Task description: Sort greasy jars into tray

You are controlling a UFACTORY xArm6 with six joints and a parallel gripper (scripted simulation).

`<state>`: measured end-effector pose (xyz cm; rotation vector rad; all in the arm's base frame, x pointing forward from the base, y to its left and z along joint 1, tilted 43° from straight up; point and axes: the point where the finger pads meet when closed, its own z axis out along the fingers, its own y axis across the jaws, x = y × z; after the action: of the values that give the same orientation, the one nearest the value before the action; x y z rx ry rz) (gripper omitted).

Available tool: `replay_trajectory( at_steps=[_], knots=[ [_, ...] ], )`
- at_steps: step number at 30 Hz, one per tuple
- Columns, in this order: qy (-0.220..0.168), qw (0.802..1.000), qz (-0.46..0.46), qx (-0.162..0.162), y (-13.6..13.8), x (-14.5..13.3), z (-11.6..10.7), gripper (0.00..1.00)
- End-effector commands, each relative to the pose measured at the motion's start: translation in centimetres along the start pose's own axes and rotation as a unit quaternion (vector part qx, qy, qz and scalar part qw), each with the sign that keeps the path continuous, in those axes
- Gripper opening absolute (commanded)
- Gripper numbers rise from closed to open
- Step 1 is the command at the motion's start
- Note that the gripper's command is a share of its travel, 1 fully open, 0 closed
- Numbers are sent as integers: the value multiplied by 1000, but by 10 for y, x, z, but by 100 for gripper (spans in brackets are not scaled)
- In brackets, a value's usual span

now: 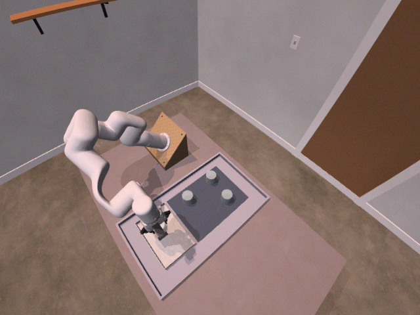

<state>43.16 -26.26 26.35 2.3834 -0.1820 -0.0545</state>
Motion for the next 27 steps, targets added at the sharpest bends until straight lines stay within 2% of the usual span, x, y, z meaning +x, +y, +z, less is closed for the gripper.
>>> replay_trajectory(
  at_steps=[1, 3, 27],
  knots=[
    [2, 1000, 0, 0, 1, 1, -1, 0],
    [2, 1000, 0, 0, 1, 1, -1, 0],
    [2, 1000, 0, 0, 1, 1, 57, 0]
  ],
)
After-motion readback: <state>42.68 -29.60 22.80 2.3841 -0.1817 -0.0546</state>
